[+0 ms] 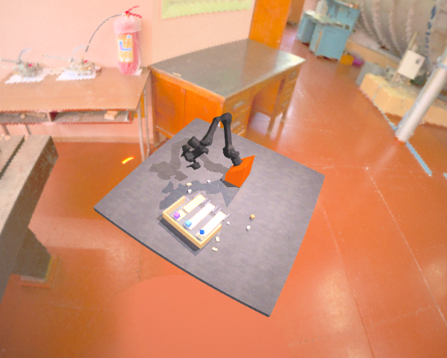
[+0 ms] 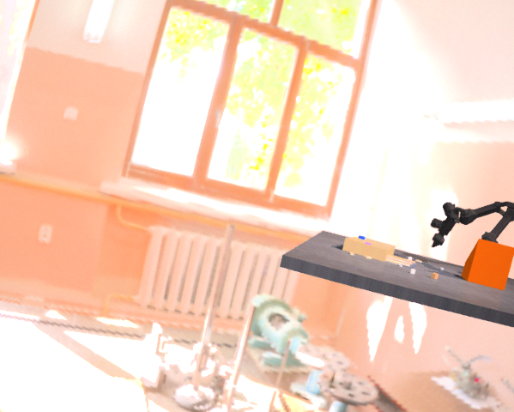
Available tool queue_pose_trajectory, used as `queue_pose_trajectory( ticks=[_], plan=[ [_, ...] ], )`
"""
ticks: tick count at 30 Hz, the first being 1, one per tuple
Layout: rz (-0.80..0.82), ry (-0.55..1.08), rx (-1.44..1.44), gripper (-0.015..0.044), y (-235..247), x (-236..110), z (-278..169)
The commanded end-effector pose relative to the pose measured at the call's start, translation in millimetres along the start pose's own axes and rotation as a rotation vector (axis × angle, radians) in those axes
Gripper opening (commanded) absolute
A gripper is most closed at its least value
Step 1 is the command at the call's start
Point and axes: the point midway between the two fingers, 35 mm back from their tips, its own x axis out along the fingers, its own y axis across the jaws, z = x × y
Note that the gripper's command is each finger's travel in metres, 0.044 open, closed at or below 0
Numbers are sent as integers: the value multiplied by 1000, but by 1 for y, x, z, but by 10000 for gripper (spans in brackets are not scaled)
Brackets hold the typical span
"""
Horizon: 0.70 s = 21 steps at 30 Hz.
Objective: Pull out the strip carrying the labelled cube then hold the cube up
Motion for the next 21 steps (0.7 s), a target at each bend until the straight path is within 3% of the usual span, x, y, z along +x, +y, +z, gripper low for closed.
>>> queue_pose_trajectory(
  ticks=[1,9,16,21],
  plan=[
    [135,-174,51,400,54,-31,45],
    [393,-422,105,400,147,-119,94],
    [623,-588,114,400,216,-212,94],
    [647,-603,113,400,223,-222,92]
  ],
)
